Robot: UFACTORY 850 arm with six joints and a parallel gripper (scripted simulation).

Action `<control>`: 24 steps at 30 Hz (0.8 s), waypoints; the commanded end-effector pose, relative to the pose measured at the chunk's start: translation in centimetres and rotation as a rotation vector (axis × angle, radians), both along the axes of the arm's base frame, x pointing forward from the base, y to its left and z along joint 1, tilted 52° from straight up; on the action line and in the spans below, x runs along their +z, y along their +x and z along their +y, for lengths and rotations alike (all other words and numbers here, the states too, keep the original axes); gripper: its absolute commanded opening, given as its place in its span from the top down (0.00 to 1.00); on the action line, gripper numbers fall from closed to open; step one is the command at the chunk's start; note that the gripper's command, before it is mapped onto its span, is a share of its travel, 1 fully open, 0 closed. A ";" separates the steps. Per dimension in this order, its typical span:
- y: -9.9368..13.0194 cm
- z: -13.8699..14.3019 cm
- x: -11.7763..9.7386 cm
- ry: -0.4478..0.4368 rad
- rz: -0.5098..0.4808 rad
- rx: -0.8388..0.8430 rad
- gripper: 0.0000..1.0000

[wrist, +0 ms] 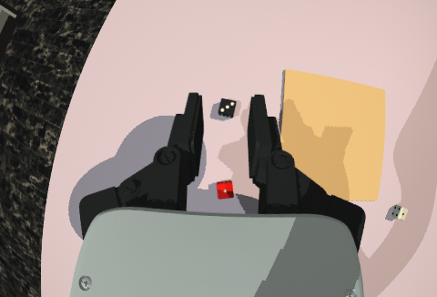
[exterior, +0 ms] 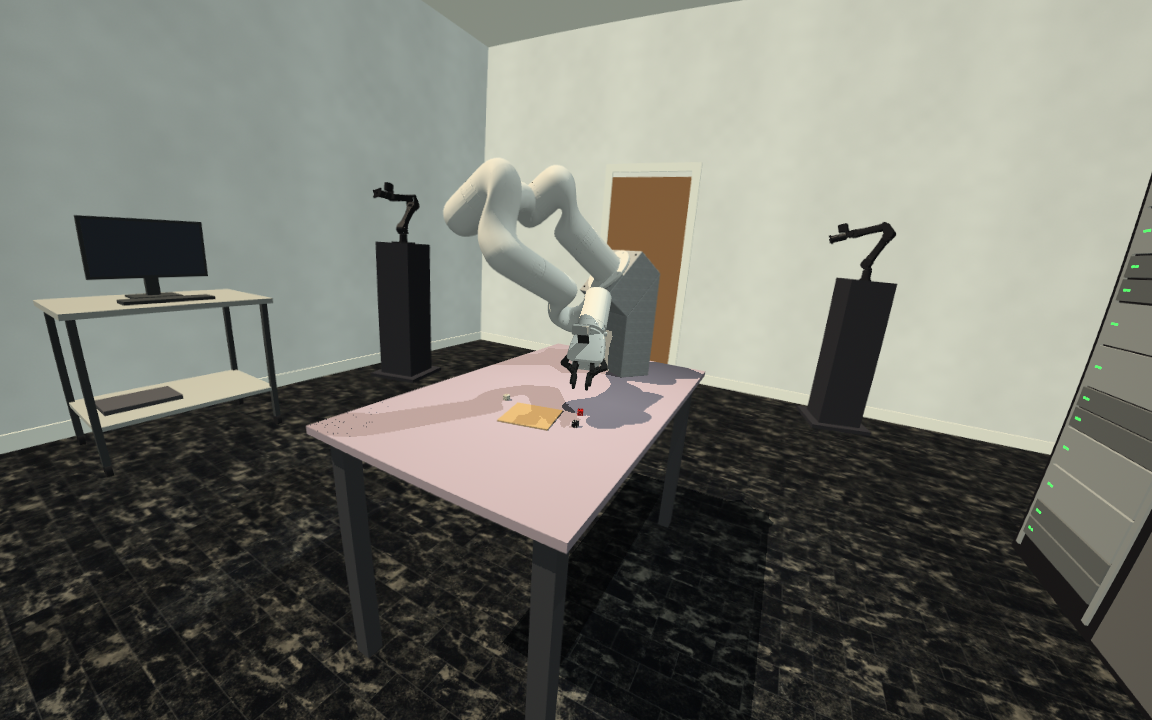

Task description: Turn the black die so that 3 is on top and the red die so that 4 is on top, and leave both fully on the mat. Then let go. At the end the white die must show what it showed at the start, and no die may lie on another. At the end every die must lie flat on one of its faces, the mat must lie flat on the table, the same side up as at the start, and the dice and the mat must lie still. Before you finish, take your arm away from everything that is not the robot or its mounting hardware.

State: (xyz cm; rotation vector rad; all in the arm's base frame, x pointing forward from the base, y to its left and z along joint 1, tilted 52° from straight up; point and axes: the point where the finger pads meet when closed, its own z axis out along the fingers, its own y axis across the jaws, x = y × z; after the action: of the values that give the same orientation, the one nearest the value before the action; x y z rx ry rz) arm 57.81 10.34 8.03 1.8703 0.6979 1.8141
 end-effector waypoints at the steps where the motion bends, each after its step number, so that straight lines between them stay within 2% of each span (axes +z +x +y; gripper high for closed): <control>1: 0.2 0.2 0.2 -0.005 0.027 -0.022 0.69; 6: 0.7 0.9 1.1 -0.015 0.170 -0.139 0.69; 10: 0.9 1.3 1.6 -0.021 0.249 -0.205 0.69; 13: 0.9 1.3 1.6 -0.021 0.253 -0.209 0.69; 15: 1.2 1.7 2.2 -0.026 0.341 -0.280 0.69; 24: 1.8 2.5 3.2 -0.040 0.516 -0.426 0.69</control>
State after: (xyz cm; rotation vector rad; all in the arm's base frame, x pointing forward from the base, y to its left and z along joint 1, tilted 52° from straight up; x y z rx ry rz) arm 59.02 12.78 10.71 2.2280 0.4964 1.2358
